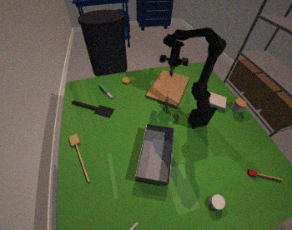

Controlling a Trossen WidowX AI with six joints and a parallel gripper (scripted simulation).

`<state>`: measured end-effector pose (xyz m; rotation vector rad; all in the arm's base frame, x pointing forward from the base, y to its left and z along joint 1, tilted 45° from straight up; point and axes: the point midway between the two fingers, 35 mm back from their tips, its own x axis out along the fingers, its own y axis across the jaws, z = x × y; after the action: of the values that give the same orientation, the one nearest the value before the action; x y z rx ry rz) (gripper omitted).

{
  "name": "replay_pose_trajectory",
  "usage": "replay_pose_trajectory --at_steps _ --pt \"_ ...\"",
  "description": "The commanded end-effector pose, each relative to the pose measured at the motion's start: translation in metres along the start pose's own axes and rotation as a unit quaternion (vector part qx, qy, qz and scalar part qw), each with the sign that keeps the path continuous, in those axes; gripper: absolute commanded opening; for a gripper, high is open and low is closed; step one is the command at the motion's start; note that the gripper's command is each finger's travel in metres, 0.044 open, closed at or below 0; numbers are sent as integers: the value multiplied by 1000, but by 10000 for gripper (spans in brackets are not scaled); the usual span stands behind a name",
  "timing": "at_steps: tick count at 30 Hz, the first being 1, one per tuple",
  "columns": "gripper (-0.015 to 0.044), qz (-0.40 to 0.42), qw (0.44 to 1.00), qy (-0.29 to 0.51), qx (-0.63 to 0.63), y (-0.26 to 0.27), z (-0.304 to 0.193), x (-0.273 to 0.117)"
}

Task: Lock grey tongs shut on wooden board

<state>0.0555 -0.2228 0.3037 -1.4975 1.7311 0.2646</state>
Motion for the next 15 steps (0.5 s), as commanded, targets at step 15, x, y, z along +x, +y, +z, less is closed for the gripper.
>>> replay_pose_trajectory --at_steps 15 --pt "-150 -1 1000 -1 0 -5 -1 29"
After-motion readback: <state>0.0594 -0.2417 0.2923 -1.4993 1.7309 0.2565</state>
